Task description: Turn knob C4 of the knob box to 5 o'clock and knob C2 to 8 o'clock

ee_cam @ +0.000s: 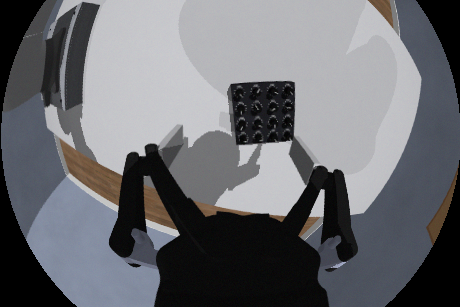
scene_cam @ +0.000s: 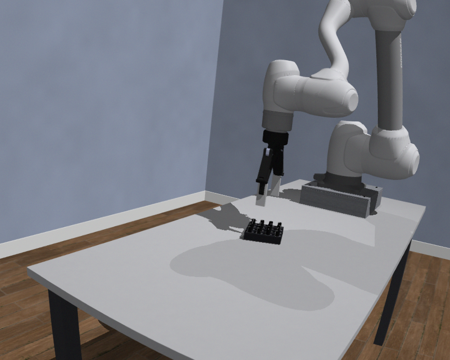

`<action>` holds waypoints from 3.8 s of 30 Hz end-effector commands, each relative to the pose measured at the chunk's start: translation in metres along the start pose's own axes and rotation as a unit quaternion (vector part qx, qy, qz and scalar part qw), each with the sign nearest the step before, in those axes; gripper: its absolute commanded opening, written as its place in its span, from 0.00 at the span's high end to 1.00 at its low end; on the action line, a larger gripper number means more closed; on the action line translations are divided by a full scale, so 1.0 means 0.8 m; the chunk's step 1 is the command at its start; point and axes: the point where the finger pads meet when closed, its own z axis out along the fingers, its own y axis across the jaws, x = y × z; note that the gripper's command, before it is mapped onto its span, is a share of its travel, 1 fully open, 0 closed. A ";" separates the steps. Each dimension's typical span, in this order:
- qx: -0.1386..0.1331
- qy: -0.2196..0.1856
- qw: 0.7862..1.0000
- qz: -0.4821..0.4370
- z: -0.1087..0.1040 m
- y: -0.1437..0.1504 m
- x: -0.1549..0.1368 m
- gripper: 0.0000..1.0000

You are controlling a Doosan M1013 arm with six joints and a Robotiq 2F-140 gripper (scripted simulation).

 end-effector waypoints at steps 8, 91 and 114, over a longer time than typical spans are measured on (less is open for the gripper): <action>-0.003 0.006 0.981 -0.192 -0.003 0.015 0.007 0.00; -0.006 0.003 0.644 -0.765 -0.014 0.068 0.036 0.88; -0.005 0.003 0.653 -0.757 -0.006 0.068 0.036 0.88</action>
